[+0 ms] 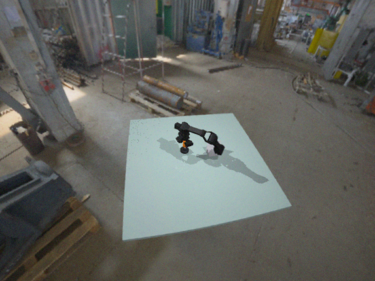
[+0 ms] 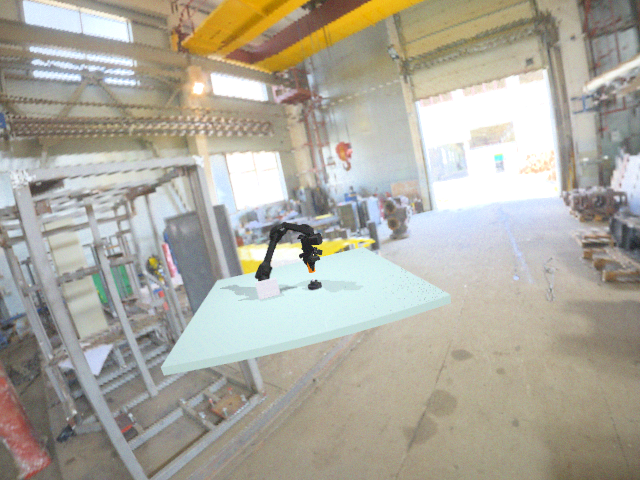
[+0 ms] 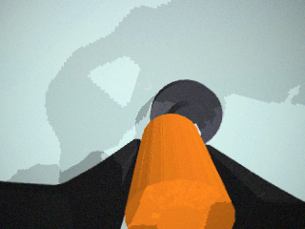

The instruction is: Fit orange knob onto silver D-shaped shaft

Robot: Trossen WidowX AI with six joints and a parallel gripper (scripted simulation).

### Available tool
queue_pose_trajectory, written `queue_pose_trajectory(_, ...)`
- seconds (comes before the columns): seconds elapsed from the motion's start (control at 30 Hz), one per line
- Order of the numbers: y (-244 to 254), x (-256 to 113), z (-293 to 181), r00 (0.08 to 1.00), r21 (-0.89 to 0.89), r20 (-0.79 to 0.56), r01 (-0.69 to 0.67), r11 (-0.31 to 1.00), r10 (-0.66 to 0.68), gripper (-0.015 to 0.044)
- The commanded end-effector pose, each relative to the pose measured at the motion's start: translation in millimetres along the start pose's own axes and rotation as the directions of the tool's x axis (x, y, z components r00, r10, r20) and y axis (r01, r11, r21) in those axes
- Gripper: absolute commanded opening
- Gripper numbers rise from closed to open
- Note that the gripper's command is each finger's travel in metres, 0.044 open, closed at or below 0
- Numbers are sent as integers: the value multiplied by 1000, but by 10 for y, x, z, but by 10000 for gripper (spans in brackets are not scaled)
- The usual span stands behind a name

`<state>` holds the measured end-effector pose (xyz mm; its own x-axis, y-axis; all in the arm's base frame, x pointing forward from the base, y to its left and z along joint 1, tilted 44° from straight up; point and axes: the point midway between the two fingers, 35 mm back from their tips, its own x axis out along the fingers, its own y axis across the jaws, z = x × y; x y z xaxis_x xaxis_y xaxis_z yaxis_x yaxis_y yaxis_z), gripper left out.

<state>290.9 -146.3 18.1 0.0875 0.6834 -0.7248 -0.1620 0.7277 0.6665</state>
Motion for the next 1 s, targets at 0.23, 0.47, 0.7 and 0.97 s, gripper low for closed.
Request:
queue_pose_trajectory(0.23,-219,75,-109,1000,-5,2,3,1000,-3,0)
queue_pose_trajectory(0.47,-226,198,-108,1000,-4,2,3,1000,-3,0)
queue_pose_trajectory(0.7,-230,333,-113,1000,-2,3,2,1000,-2,0)
queue_pose_trajectory(0.97,-249,293,-100,1000,-7,3,2,1000,-2,0)
